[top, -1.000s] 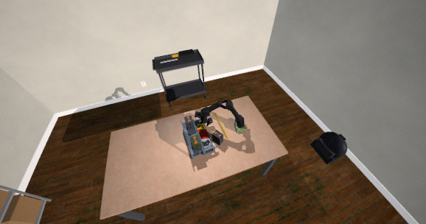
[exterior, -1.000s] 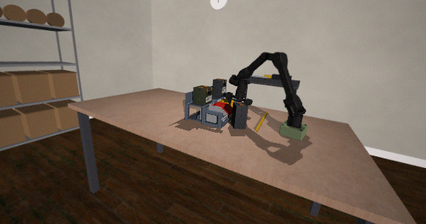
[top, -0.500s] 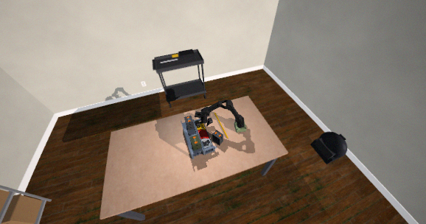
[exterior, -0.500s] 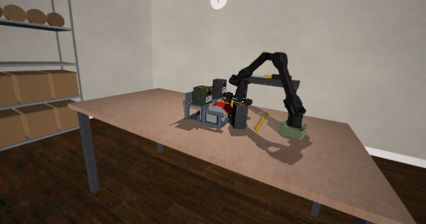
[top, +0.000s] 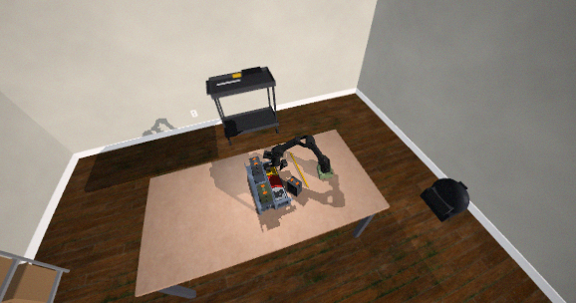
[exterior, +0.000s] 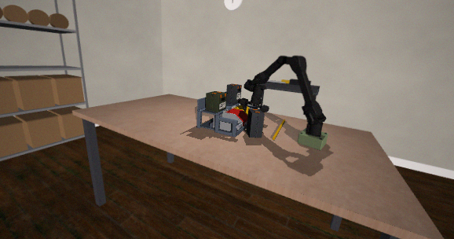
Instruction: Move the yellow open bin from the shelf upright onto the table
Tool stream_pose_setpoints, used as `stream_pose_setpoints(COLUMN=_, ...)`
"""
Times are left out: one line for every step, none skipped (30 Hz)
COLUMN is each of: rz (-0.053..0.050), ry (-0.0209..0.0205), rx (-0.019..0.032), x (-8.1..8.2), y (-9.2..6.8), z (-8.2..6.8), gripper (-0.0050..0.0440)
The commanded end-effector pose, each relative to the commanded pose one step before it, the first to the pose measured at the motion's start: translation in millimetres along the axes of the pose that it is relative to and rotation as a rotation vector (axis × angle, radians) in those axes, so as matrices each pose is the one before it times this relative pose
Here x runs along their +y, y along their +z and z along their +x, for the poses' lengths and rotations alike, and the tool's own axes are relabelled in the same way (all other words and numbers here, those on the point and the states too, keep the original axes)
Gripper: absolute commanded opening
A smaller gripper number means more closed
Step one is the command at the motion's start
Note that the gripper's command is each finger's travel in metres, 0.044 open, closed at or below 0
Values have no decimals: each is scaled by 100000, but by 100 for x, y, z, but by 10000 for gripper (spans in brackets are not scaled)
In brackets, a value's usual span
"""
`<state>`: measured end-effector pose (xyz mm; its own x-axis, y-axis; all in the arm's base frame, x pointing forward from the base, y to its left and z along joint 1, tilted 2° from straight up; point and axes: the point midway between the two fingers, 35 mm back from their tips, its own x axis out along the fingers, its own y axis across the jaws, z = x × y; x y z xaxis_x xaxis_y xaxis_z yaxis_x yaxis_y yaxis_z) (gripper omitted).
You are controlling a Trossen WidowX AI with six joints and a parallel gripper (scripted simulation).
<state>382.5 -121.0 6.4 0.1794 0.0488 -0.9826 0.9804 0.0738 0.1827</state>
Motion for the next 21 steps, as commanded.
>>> stream_pose_setpoints(rz=-165, ry=2885, rx=-629, x=674, y=60, z=-998, gripper=425)
stream_pose_setpoints(rz=0, ry=0, rx=0, x=0, y=0, z=0, gripper=425)
stream_pose_setpoints(rz=0, ry=0, rx=0, x=0, y=0, z=0, gripper=425)
stream_pose_setpoints(rz=-157, ry=-136, rx=-588, x=-40, y=114, z=50, gripper=0)
stream_pose_setpoints(rz=0, ry=0, rx=0, x=0, y=0, z=0, gripper=0)
stream_pose_setpoints(rz=0, ry=0, rx=0, x=0, y=0, z=0, gripper=0)
stream_pose_setpoints(rz=0, ry=0, rx=0, x=0, y=0, z=0, gripper=0)
stream_pose_setpoints(rz=0, ry=0, rx=0, x=0, y=0, z=0, gripper=0)
stream_pose_setpoints(rz=0, ry=0, rx=0, x=0, y=0, z=0, gripper=0)
stream_pose_setpoints(rz=0, ry=0, rx=0, x=0, y=0, z=0, gripper=0)
stream_pose_setpoints(rz=0, ry=0, rx=0, x=0, y=0, z=0, gripper=0)
stream_pose_setpoints(rz=0, ry=0, rx=0, x=0, y=0, z=0, gripper=0)
stream_pose_setpoints(rz=0, ry=0, rx=0, x=0, y=0, z=0, gripper=0)
stream_pose_setpoints(rz=0, ry=0, rx=0, x=0, y=0, z=0, gripper=0)
stream_pose_setpoints(rz=0, ry=0, rx=0, x=0, y=0, z=0, gripper=0)
stream_pose_setpoints(rz=0, ry=0, rx=0, x=0, y=0, z=0, gripper=0)
stream_pose_setpoints(rz=0, ry=0, rx=0, x=0, y=0, z=0, gripper=0)
stream_pose_setpoints(rz=0, ry=0, rx=0, x=0, y=0, z=0, gripper=0)
stream_pose_setpoints(rz=0, ry=0, rx=0, x=0, y=0, z=0, gripper=0)
stream_pose_setpoints(rz=0, ry=0, rx=0, x=0, y=0, z=0, gripper=0)
stream_pose_setpoints(rz=15, ry=-130, rx=47, x=-28, y=-11, z=0, gripper=0)
